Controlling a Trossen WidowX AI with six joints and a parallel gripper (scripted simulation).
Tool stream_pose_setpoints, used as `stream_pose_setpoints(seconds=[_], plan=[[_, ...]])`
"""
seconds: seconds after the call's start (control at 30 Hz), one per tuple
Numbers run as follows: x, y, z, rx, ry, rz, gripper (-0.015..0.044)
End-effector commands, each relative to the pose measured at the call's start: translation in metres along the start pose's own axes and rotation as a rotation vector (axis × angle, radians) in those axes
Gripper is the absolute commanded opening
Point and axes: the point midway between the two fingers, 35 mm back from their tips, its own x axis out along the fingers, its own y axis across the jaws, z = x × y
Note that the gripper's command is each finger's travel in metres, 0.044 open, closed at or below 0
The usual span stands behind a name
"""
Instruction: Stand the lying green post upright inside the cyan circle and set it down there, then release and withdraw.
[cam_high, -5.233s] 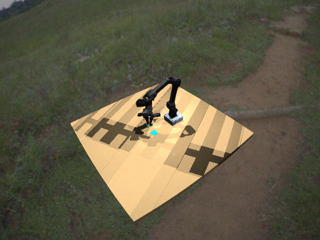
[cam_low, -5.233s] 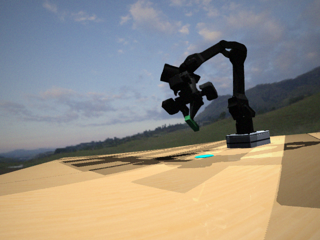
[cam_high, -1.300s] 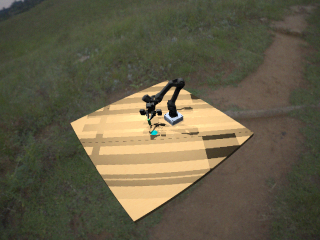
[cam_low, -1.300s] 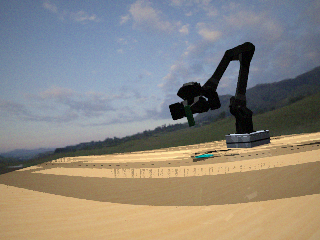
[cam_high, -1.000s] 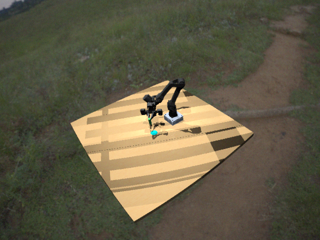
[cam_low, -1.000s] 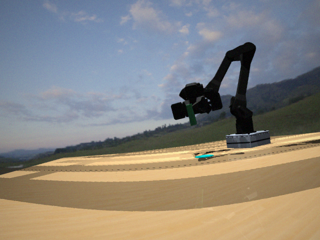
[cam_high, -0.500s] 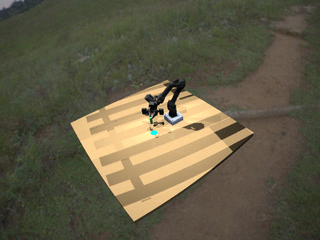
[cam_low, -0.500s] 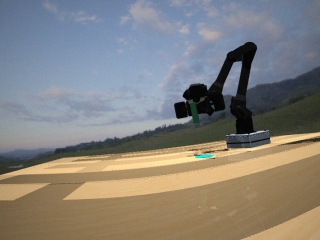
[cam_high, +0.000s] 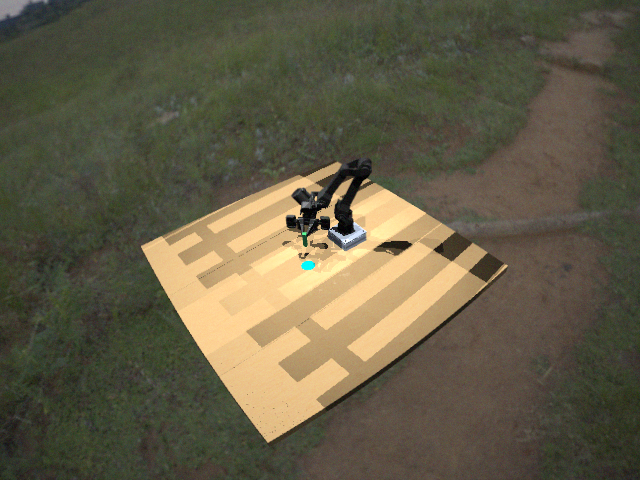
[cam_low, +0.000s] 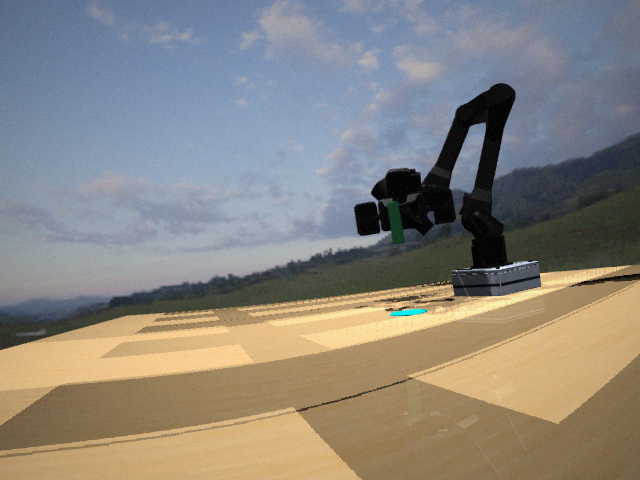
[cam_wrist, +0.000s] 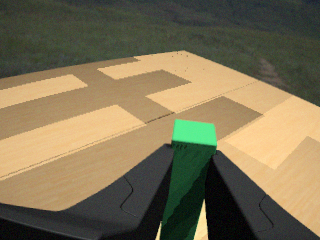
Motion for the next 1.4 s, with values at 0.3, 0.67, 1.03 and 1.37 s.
stream_pose_setpoints(seconds=[0.3, 0.67, 1.03, 1.37], plan=[[0.000, 0.003, -0.001, 0.009, -0.005, 0.005, 0.0023], [0.001, -0.003, -0.011, -0.001, -0.004, 0.006, 0.0023], [0.003, -0.007, -0.027, -0.016, -0.002, 0.007, 0.0023], [0.004, -0.009, -0.041, -0.029, -0.001, 0.008, 0.0023]])
